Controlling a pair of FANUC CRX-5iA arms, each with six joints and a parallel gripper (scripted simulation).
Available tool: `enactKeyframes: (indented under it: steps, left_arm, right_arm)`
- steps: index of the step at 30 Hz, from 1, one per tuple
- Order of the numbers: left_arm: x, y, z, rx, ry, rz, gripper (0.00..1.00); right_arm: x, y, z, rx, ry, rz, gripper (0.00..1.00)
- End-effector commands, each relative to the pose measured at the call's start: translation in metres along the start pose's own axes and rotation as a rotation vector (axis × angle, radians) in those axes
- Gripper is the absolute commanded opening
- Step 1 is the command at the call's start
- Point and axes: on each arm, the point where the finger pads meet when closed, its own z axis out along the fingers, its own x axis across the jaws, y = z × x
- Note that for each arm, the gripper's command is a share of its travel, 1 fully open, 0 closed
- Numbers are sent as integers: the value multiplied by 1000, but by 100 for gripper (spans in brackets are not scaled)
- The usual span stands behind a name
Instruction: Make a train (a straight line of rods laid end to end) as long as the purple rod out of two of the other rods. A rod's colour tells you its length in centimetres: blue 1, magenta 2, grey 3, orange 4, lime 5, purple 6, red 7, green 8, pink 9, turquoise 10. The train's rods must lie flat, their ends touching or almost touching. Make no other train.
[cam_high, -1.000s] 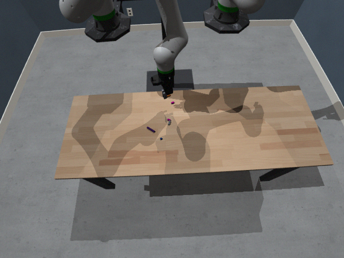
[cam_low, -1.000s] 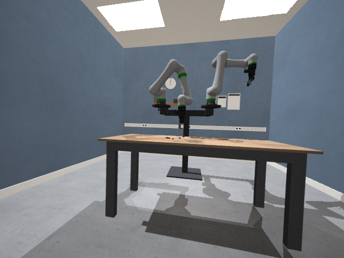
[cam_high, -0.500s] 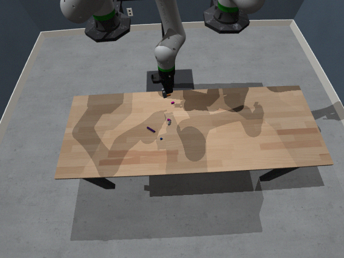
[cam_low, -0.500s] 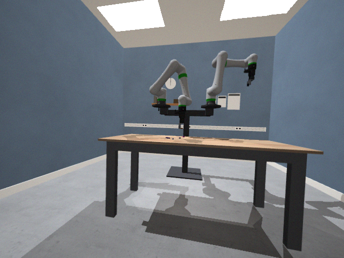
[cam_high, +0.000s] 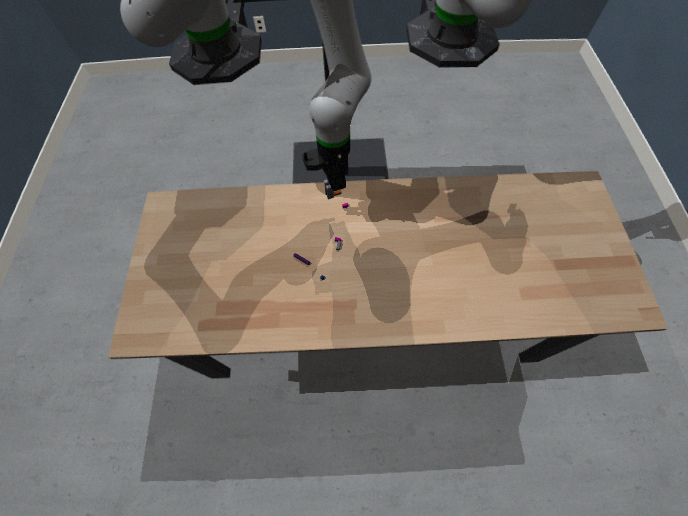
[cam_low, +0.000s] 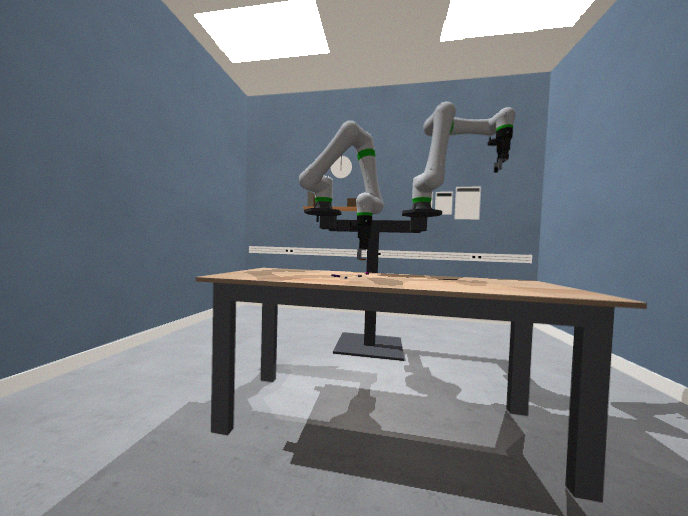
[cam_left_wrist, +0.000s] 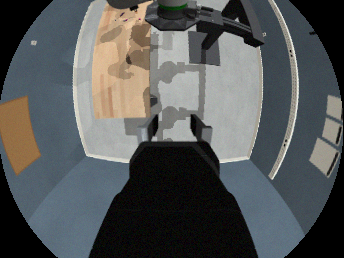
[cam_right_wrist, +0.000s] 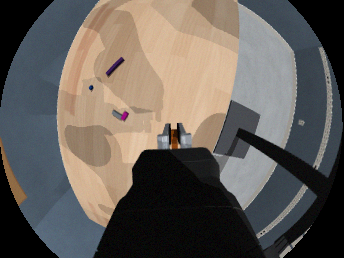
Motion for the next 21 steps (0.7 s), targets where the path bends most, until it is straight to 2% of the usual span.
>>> enactKeyframes:
  steps: [1,11,21]
  left_arm:
    - [0,0,-1,-2,0,0,100]
    - [0,0,-1,-2,0,0,100]
    - [0,0,-1,-2,0,0,100]
  right_arm:
    - [-1,1,11,-1,-1,0,24]
    - [0,1,54,-1,-1,0,24]
    - [0,1,71,-1,-1,0,24]
